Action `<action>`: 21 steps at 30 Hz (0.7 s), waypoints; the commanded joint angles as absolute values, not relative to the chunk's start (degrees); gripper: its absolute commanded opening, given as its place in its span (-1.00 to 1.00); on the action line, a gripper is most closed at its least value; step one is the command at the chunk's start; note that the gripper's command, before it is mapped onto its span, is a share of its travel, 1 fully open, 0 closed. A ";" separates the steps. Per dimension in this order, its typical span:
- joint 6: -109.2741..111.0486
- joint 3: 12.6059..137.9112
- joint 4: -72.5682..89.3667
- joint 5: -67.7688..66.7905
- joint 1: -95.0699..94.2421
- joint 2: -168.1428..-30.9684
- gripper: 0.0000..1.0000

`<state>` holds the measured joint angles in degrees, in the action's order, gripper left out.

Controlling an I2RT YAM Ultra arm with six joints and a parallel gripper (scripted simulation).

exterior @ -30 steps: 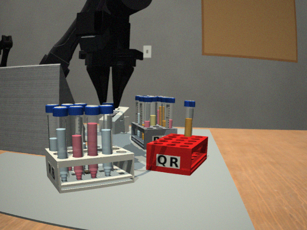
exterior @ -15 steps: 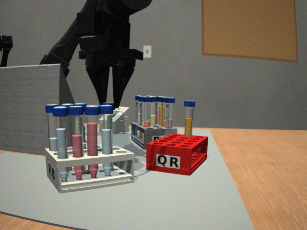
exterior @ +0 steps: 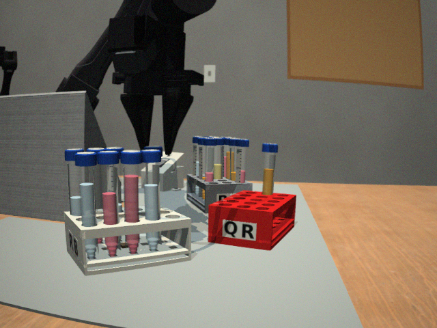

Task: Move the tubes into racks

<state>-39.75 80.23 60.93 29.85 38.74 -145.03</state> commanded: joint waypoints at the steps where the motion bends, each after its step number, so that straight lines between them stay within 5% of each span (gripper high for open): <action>1: -39.81 80.42 60.45 30.05 39.01 -144.72 -0.40; 21: -36.74 85.38 68.21 27.82 42.54 -141.61 -0.40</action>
